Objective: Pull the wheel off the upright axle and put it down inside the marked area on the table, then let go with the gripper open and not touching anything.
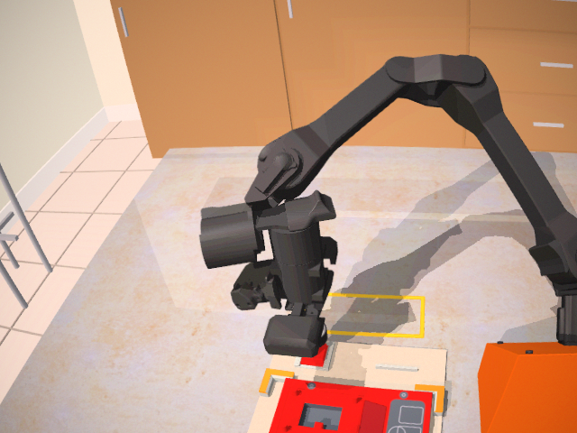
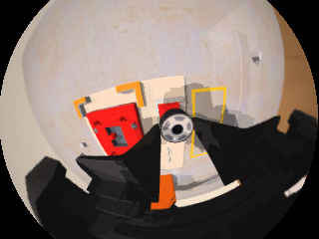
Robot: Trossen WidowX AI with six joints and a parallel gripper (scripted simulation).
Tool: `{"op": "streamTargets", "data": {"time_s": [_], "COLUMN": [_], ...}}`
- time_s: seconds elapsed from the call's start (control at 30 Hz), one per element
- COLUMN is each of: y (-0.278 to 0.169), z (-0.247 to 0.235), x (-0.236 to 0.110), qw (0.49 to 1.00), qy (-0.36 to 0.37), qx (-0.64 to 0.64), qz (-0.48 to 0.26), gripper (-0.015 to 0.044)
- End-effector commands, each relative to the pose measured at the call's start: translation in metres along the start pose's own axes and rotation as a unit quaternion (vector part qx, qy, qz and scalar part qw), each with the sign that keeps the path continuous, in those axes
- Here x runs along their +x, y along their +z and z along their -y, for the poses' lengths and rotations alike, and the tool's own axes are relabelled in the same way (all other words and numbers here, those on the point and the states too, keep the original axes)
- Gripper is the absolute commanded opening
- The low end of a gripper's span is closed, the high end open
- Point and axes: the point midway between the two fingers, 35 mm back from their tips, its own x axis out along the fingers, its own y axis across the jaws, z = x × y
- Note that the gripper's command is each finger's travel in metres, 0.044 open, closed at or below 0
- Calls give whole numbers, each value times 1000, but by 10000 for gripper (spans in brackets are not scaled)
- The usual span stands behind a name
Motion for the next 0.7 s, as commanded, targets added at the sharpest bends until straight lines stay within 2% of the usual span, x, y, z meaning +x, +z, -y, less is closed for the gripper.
{"op": "streamTargets", "data": {"time_s": [0.0, 0.67], "y": [1, 1], "z": [-1, -1], "x": [-6, -12], "qw": [1000, 1000], "qy": [2, 1], "qx": [1, 0], "qz": [4, 3], "gripper": [0, 0]}}
